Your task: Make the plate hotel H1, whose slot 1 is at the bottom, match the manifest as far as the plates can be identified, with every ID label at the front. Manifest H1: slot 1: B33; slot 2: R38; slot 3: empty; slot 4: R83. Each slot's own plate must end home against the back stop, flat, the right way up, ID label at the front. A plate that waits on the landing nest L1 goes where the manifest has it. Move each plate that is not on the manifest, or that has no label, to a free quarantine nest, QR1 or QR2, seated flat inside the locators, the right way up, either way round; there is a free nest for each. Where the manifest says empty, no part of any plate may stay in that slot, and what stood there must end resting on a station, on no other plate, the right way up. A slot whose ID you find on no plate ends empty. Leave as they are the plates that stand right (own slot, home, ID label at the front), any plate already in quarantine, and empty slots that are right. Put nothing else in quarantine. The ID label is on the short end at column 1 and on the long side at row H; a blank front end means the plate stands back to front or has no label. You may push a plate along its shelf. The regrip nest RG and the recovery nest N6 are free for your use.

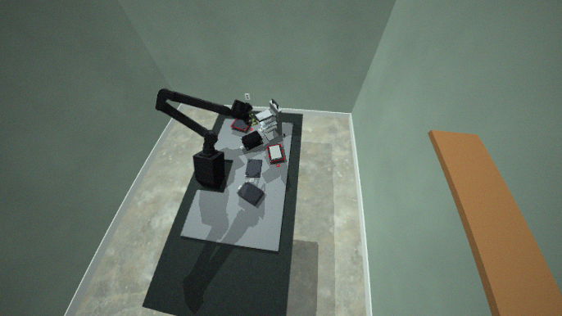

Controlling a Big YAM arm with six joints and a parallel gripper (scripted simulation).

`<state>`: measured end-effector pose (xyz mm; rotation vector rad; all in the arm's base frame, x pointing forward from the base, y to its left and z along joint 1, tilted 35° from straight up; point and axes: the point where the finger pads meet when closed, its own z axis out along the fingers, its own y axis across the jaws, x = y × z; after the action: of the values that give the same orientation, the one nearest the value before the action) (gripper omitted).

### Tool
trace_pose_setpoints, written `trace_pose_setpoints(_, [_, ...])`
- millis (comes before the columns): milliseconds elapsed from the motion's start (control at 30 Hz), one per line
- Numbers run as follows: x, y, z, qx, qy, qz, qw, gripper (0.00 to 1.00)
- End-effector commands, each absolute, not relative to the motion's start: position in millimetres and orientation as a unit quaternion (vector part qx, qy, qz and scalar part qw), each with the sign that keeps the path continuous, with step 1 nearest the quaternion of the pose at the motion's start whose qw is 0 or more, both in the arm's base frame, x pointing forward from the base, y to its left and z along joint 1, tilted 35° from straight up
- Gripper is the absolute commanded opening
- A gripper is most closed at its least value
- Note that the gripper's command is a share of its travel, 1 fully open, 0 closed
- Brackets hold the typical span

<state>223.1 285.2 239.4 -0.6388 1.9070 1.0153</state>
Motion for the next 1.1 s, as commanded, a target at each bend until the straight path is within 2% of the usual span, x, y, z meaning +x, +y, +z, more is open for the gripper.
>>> trace_pose_setpoints(0, [222.4,278.3,247.1,-0.253,0.760,0.406,0.440,1.00])
trace_pose_setpoints(133, [220.1,276.3,245.7,-0.254,0.760,0.406,0.439,1.00])
trace_pose_setpoints(167, [224.2,280.4,277.0,-0.253,0.744,0.415,0.458,1.00])
trace_pose_setpoints(267, [215.4,272.4,242.9,-0.254,0.760,0.406,0.439,1.00])
trace_pose_setpoints(700, [202.4,261.6,235.4,-0.255,0.760,0.406,0.438,1.00])
trace_pose_setpoints(733, [205.9,265.0,267.8,-0.254,0.744,0.416,0.458,1.00])
trace_pose_setpoints(833, [197.7,257.6,232.7,-0.255,0.760,0.407,0.438,1.00])
trace_pose_setpoints(1067, [189.5,250.7,228.2,-0.255,0.760,0.407,0.437,1.00])
